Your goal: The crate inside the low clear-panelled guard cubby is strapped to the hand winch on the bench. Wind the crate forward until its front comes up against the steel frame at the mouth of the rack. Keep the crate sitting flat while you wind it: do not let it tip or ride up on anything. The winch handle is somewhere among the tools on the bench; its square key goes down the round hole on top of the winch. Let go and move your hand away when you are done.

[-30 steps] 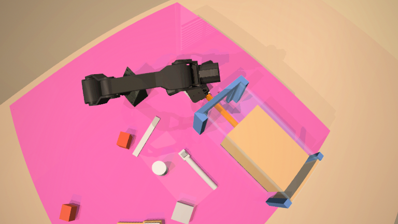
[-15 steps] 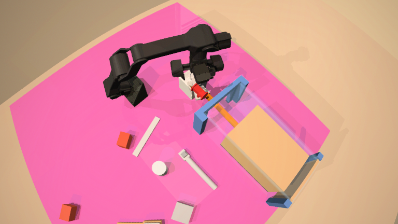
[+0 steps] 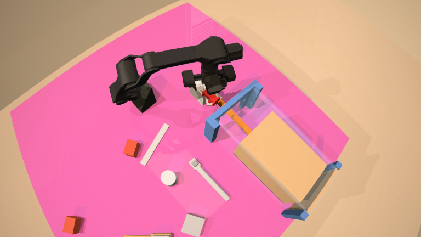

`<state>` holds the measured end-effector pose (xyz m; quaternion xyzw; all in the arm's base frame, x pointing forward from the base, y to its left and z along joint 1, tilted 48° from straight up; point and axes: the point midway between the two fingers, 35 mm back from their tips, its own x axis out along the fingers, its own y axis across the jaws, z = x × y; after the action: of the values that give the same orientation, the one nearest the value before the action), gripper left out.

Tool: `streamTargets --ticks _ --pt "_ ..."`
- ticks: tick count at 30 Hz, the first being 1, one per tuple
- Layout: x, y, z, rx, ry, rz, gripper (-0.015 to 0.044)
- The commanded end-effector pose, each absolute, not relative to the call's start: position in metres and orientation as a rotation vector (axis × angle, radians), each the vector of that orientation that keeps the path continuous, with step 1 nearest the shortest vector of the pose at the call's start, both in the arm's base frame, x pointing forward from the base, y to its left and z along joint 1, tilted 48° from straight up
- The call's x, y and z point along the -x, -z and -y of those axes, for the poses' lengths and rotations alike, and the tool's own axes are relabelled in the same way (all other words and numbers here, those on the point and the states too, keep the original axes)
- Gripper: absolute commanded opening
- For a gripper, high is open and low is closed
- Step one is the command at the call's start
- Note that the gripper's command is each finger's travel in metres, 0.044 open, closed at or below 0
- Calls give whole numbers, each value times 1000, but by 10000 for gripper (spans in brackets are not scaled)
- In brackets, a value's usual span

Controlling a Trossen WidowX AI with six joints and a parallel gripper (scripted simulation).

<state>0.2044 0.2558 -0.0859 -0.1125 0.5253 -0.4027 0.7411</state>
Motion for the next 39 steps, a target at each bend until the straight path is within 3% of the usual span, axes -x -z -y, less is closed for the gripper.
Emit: streamTargets --ticks 1,19,31,39 --pt "-207 91 -247 252 882 -1149 440" --pt "-209 105 -233 259 878 -1152 440" --pt "-208 103 -238 246 877 -1154 125" --pt "-208 103 -238 246 877 -1154 72"
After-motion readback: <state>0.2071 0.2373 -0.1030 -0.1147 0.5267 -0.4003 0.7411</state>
